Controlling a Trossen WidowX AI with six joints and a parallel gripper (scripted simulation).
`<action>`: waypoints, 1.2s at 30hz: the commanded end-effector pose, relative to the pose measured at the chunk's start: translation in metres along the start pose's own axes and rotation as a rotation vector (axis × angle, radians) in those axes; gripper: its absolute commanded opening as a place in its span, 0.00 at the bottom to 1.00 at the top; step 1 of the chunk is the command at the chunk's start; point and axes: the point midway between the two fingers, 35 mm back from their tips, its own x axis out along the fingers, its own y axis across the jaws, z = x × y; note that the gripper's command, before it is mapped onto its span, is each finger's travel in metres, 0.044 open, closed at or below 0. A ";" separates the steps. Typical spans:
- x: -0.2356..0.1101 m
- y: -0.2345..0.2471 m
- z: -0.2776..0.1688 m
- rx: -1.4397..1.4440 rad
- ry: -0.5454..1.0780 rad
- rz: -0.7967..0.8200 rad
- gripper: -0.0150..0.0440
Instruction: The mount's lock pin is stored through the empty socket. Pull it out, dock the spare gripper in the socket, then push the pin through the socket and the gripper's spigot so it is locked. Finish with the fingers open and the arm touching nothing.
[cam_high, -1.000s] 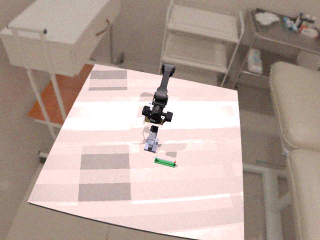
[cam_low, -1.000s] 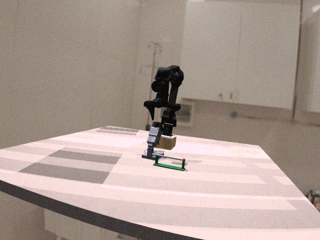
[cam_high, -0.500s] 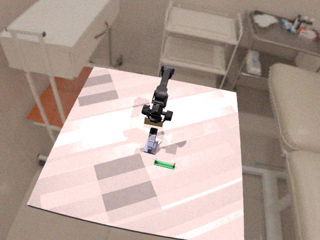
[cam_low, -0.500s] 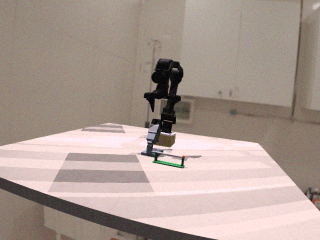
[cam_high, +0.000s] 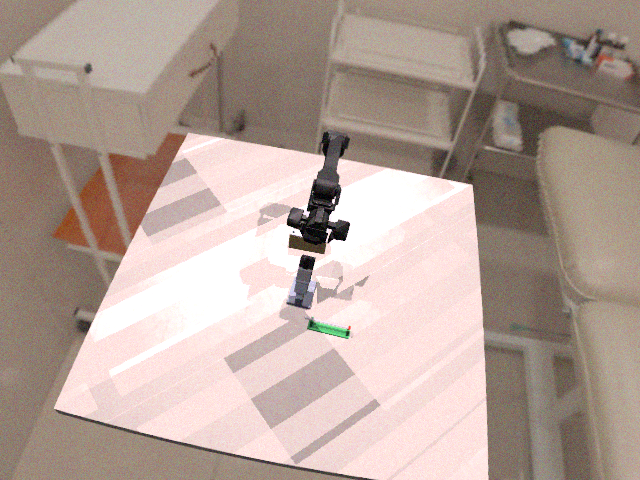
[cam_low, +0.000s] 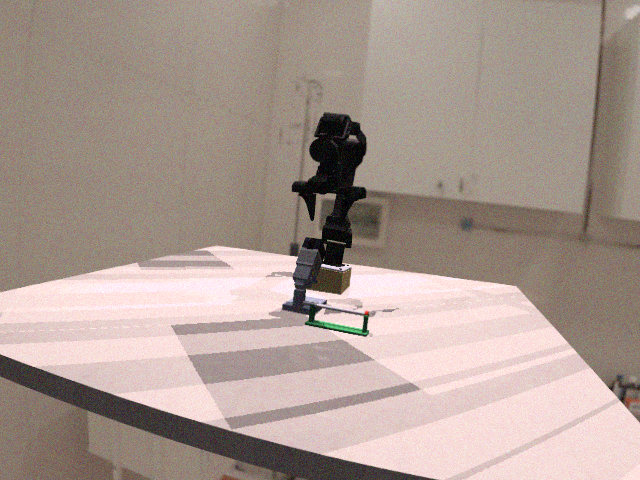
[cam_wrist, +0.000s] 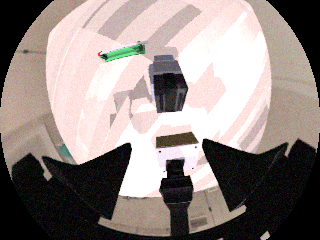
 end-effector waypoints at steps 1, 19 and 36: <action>-0.002 0.040 0.000 -0.011 -0.002 0.007 0.73; 0.003 0.103 0.069 -0.614 -0.018 -0.095 0.56; 0.050 0.114 0.184 -1.562 0.103 -0.263 0.56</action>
